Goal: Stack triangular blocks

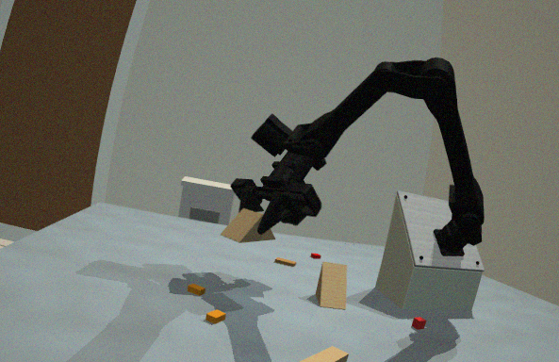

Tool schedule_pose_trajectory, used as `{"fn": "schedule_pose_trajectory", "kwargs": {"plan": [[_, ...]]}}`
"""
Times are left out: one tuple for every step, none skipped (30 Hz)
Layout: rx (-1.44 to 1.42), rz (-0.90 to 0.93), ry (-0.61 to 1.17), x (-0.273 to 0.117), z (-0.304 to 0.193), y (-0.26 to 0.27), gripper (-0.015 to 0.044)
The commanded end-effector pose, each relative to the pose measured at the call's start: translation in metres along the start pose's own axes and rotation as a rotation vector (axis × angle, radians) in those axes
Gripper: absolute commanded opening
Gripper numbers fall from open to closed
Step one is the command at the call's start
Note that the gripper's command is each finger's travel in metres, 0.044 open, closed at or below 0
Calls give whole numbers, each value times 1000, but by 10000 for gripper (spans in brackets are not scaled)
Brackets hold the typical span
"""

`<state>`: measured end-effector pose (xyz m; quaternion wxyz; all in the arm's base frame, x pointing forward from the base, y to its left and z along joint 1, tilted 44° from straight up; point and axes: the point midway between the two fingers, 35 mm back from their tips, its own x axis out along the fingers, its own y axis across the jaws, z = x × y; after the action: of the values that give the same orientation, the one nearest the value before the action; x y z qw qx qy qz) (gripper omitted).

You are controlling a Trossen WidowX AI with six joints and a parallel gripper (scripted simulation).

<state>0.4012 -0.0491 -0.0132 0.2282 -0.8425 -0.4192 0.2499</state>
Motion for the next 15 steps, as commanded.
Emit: {"fn": "schedule_pose_trajectory", "kwargs": {"plan": [[-51,27,-42,4,-4,7,0],[-67,34,-58,5,-5,9,0],[-82,41,-75,6,-5,11,0],[-98,47,-93,7,-6,12,0],[-114,53,-110,8,-6,14,0],[-130,58,-128,9,-7,15,0],[-146,62,-147,10,-8,16,0],[-162,66,-165,11,-8,17,0],[-178,69,-185,12,-9,18,0],[-194,71,-204,13,-9,19,0],[-210,73,-224,13,-10,20,0],[-227,74,-244,14,-10,20,0],[-243,75,-264,15,-10,21,0],[-260,75,-285,15,-11,21,0],[-277,74,-305,16,-11,21,0]]}}
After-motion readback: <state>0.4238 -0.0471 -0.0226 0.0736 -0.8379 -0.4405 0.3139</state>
